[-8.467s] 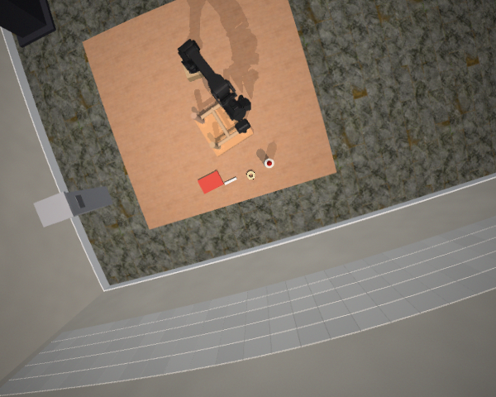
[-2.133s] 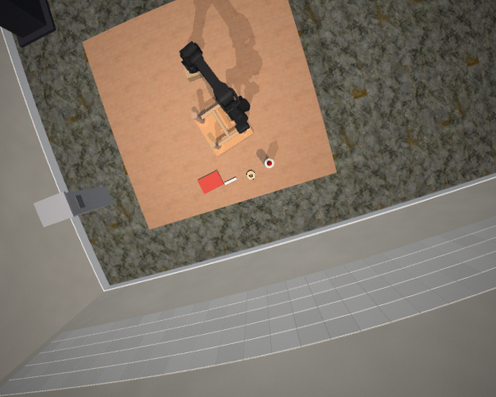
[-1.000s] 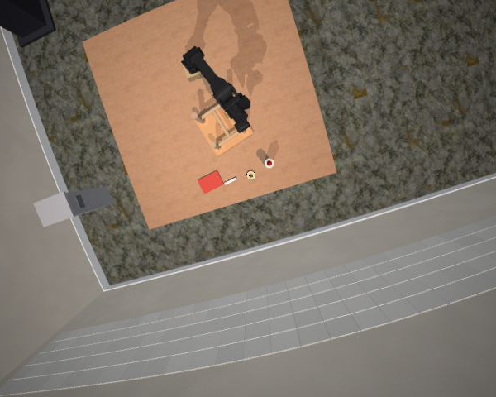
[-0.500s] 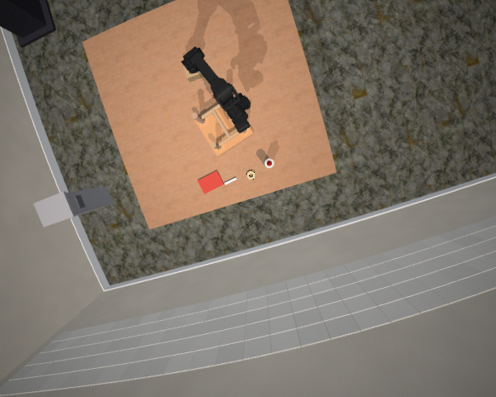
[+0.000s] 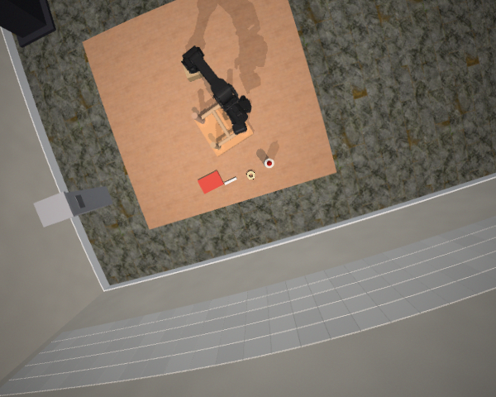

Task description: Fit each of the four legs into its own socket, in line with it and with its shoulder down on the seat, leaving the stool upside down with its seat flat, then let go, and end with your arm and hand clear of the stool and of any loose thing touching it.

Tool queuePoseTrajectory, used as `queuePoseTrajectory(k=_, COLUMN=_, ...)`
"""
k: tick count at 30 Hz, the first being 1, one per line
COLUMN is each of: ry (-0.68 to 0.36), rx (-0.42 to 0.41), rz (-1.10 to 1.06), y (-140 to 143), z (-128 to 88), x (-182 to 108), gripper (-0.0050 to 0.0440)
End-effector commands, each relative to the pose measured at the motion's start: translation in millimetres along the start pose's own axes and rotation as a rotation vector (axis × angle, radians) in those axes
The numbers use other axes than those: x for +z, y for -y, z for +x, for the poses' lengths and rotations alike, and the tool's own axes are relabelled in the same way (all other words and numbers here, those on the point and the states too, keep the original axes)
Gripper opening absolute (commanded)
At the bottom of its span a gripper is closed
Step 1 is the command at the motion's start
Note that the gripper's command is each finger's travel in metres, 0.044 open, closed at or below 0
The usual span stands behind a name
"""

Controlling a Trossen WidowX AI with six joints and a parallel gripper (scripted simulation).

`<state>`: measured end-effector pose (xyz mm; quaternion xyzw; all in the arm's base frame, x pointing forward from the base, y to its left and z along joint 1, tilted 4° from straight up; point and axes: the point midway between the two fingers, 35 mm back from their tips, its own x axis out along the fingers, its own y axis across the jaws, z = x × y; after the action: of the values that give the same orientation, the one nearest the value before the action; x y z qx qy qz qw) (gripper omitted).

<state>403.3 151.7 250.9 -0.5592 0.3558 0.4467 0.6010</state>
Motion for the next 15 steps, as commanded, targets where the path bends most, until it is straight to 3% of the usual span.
queuePoseTrajectory(k=1, ry=0.020, rx=-0.029, rz=0.164, y=0.6, z=-2.5, x=0.5, gripper=0.0000)
queuePoseTrajectory(k=3, ry=0.020, rx=-0.029, rz=0.164, y=0.6, z=-2.5, x=0.5, gripper=0.0000)
queuePoseTrajectory(k=15, ry=0.081, rx=-0.080, rz=0.637, y=4.1, z=-0.3, x=1.4, gripper=0.0000)
